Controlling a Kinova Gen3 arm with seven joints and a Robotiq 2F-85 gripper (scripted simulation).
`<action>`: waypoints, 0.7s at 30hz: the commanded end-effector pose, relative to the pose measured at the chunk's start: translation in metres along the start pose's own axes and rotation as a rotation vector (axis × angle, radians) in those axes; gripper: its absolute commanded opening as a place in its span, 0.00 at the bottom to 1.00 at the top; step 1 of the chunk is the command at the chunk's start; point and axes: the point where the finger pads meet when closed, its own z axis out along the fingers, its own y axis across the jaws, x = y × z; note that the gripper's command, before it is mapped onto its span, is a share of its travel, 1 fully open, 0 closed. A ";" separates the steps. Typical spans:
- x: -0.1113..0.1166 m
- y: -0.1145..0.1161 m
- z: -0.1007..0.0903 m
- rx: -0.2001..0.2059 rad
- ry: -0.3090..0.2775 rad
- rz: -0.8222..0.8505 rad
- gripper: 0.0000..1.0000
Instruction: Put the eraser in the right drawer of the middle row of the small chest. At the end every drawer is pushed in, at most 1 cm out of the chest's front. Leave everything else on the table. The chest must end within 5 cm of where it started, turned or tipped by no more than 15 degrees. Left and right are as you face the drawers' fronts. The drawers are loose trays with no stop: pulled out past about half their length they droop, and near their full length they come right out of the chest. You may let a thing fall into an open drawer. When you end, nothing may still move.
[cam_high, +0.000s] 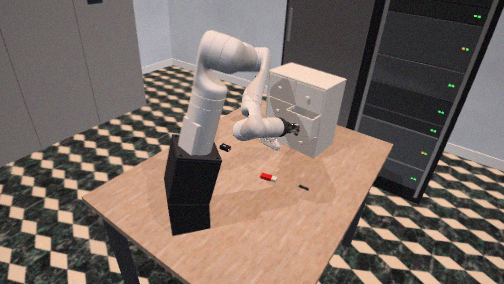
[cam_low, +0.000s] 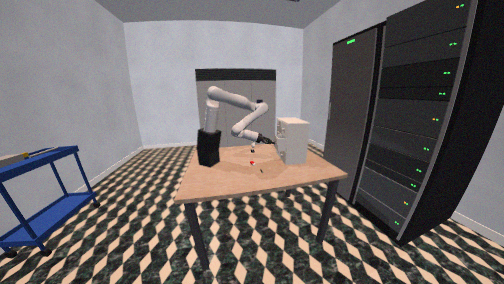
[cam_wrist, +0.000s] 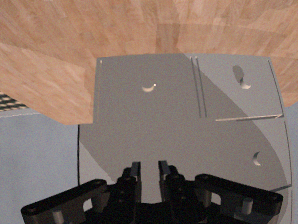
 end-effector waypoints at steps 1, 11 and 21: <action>0.003 0.003 -0.002 -0.007 0.006 -0.005 0.13; 0.003 0.003 -0.004 -0.007 0.006 -0.005 0.13; 0.003 0.003 -0.004 -0.007 0.006 -0.005 0.13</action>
